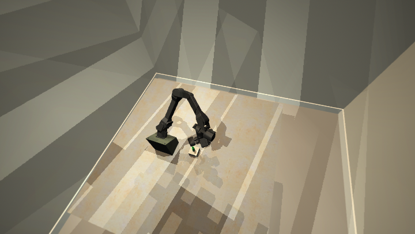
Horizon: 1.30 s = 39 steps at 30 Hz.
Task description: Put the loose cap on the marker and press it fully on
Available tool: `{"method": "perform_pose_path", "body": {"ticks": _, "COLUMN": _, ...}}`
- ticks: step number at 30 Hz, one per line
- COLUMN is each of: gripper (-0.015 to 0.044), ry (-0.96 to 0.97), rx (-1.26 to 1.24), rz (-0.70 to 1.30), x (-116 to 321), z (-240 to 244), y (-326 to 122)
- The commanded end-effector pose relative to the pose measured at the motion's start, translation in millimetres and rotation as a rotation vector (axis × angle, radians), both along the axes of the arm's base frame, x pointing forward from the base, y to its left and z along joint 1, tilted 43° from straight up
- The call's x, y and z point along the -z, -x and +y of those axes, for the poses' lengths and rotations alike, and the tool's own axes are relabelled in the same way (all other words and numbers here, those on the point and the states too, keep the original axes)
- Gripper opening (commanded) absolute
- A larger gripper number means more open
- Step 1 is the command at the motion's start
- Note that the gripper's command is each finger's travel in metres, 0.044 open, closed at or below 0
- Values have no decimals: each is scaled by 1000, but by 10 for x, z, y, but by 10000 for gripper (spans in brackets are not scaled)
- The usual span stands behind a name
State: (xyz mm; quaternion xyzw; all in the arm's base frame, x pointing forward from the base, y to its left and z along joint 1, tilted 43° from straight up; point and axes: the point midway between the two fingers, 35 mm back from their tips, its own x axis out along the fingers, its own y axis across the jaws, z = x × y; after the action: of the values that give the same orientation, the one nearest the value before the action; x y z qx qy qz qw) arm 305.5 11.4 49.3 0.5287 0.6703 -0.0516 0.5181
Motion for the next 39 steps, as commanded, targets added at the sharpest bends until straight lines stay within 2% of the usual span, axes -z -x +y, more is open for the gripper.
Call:
{"method": "perform_pose_path", "body": {"ticks": 1, "gripper": 0, "ry": 7, "rx": -1, "rz": 4, "x": 33, "z": -107, "y": 87}}
{"method": "perform_pose_path", "body": {"ticks": 23, "gripper": 0, "ry": -13, "rx": -6, "rz": 6, "x": 139, "z": -582, "y": 611}}
{"method": "perform_pose_path", "body": {"ticks": 39, "gripper": 0, "ry": -14, "rx": -6, "rz": 5, "x": 251, "z": -495, "y": 609}}
